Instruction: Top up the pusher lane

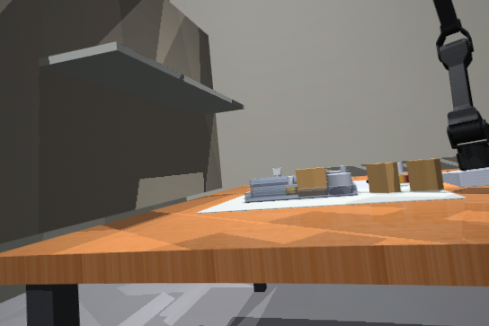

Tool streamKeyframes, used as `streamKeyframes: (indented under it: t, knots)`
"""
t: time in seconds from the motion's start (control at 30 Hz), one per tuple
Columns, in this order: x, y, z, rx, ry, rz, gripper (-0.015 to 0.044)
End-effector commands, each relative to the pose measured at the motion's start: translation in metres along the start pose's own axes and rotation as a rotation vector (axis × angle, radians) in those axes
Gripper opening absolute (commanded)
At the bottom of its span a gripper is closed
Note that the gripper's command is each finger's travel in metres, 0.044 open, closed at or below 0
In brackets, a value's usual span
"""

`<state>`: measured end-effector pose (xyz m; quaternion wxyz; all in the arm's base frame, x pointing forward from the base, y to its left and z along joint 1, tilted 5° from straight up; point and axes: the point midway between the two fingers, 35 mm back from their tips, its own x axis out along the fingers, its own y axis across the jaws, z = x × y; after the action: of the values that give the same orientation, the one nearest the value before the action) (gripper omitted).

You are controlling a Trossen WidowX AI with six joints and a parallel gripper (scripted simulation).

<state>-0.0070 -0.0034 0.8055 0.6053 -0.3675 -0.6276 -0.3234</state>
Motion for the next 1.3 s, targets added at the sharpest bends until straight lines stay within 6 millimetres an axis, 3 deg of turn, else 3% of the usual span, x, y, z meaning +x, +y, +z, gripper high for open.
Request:
streamKeyframes:
  t: [0.0, 0.1, 0.17, 0.37, 0.57, 0.77, 0.93, 1.1, 1.27]
  knots:
    - [0.0, 0.001, 0.001, 0.001, -0.001, 0.003, 0.0426]
    - [-0.002, 0.016, 0.008, 0.015, -0.022, 0.048, 0.044]
    - [-0.006, 0.036, 0.018, 0.033, -0.045, 0.11, 0.044]
    - [-0.031, 0.113, 0.045, 0.117, -0.097, 0.366, 0.044]
    - [-0.082, 0.201, 0.058, 0.239, -0.071, 0.696, 0.044]
    - [-0.155, 0.275, 0.051, 0.346, 0.064, 1.022, 0.044]
    - [-0.228, 0.32, 0.033, 0.419, 0.259, 1.272, 0.044]
    - [-0.308, 0.347, 0.008, 0.47, 0.523, 1.486, 0.044]
    - [-0.391, 0.354, -0.019, 0.495, 0.851, 1.65, 0.044]
